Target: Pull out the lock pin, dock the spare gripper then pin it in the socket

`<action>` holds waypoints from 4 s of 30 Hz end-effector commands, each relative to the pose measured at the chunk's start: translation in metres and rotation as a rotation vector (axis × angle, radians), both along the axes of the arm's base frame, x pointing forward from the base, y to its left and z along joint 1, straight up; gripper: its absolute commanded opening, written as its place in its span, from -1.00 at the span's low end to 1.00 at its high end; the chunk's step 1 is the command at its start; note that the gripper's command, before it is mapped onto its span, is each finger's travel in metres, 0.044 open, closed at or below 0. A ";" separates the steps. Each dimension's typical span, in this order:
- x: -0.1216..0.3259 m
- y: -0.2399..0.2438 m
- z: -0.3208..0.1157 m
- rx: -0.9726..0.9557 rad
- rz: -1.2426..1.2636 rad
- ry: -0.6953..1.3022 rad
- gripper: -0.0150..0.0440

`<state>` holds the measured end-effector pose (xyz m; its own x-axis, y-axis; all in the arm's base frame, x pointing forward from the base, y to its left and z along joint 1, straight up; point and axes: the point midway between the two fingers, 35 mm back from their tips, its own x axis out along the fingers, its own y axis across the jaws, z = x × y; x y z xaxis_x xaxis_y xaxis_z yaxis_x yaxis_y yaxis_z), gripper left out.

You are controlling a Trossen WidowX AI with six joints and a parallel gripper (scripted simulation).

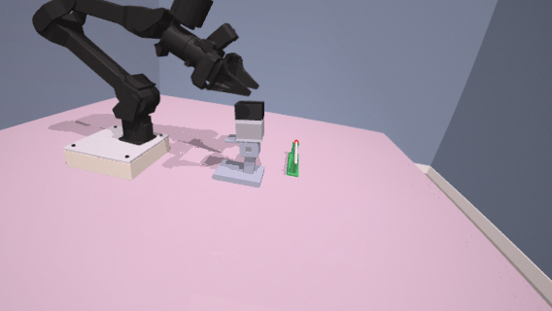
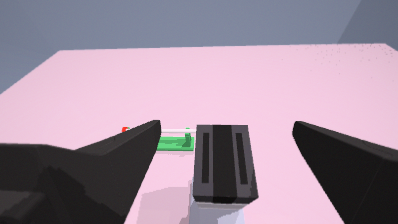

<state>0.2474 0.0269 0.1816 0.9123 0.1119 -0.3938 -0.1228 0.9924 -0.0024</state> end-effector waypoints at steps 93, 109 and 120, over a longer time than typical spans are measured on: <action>0.139 0.128 -0.038 -1.243 1.251 0.920 0.12; 0.135 0.132 -0.057 -1.242 1.251 0.919 0.12; 0.137 0.131 -0.111 -1.243 1.251 0.920 0.12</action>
